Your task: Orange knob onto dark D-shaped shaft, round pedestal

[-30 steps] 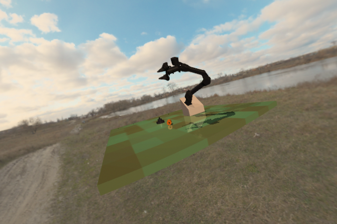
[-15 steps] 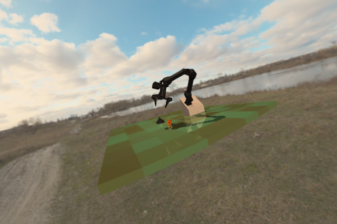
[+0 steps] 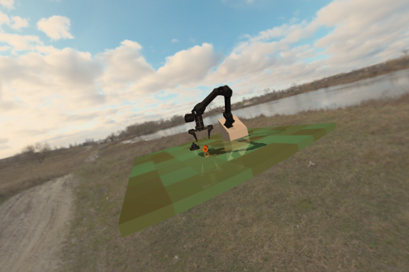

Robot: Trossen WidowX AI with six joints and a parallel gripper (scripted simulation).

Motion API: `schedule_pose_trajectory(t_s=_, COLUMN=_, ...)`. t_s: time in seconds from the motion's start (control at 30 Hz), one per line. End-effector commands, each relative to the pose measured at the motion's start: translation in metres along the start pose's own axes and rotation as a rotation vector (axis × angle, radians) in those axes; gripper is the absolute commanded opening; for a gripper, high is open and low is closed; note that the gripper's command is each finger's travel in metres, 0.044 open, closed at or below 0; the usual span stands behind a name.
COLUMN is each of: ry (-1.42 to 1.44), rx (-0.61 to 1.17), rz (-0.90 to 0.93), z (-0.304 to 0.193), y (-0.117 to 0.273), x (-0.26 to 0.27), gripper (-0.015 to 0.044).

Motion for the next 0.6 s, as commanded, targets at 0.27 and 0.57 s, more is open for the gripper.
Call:
schedule_pose_trajectory(t_s=0.27, ry=-0.012, rx=0.001, rz=-0.013, z=0.005, y=-0.027, x=-0.001, gripper=0.044)
schedule_pose_trajectory(t_s=0.57, ry=-0.01, rx=0.0, rz=-0.013, z=0.008, y=-0.042, x=0.0, gripper=0.044)
Point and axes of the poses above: the point midway between the two fingers, 35 mm back from their tips, its own y axis back along the fingers, its own x axis across the jaws, z = x × y, the point moved 4 cm from there along y, back along the fingers, and after that the axes turned 11 degrees about -y, right-handed, at the moved point
